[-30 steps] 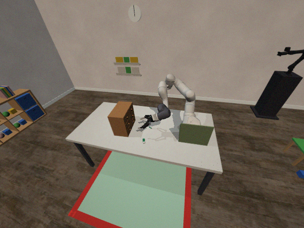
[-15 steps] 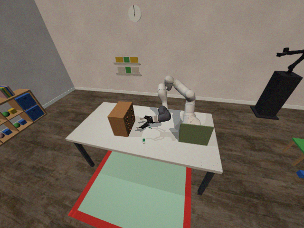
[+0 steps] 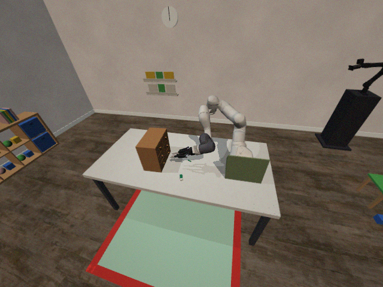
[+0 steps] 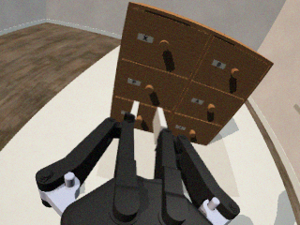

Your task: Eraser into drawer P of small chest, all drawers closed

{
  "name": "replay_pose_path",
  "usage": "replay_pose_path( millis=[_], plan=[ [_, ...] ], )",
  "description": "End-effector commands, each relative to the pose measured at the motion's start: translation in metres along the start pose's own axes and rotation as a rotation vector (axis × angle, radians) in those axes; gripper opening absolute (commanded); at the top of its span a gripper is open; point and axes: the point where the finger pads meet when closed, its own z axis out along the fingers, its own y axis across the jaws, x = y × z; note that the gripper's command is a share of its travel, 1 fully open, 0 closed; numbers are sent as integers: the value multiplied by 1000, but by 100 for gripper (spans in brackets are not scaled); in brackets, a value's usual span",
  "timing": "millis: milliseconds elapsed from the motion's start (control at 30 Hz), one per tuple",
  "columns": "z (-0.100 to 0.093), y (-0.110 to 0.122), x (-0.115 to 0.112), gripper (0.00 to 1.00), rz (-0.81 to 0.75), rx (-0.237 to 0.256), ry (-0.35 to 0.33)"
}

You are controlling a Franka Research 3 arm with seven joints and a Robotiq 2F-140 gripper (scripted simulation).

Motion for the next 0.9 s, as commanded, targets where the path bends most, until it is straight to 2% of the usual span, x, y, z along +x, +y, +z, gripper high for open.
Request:
replay_pose_path(
  millis=[0, 433, 867],
  plan=[
    [1, 1, 1, 20, 11, -3, 4],
    [5, 1, 2, 20, 11, -3, 4],
    [39, 1, 3, 20, 11, -3, 4]
  ],
)
